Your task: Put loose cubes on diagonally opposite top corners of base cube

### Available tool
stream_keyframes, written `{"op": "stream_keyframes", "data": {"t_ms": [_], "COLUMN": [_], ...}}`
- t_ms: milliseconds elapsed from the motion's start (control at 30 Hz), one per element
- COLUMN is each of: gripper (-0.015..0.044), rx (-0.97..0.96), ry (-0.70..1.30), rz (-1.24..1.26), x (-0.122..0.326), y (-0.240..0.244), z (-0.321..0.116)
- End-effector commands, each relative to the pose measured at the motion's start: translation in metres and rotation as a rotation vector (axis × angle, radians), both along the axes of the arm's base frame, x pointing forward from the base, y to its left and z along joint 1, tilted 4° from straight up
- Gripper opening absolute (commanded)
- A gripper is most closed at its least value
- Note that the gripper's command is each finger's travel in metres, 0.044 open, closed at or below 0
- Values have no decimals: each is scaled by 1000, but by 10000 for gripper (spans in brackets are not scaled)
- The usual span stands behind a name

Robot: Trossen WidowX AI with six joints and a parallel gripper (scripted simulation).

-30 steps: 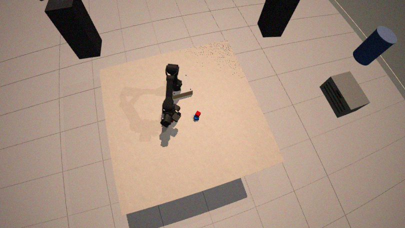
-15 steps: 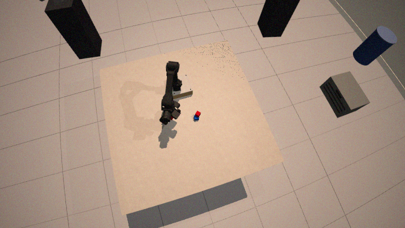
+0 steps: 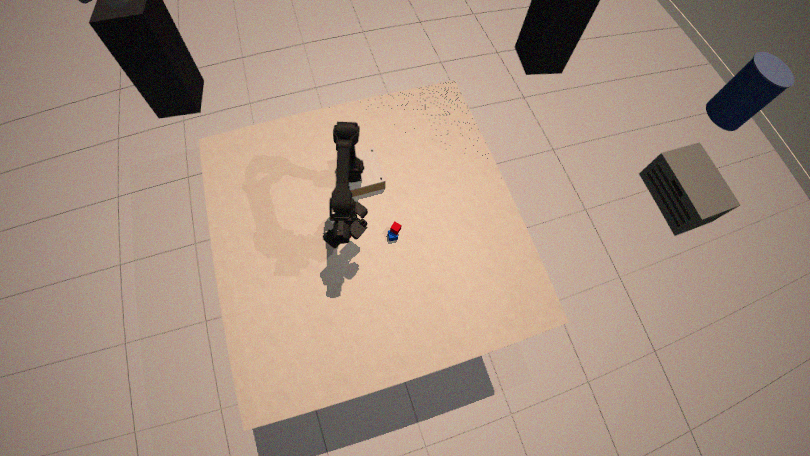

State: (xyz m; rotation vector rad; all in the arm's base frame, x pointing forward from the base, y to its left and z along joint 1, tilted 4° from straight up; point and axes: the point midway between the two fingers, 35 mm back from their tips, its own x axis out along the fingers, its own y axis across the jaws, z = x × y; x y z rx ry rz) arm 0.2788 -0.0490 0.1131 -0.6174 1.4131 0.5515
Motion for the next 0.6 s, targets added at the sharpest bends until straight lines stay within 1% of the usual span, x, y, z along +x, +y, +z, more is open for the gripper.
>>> {"op": "stream_keyframes", "data": {"t_ms": [0,567], "gripper": [105,105], "rx": [-1,29], "ry": [-2,-9], "rz": [-73,-429], "x": [3,11], "y": [9,54], "z": [0,-2]}}
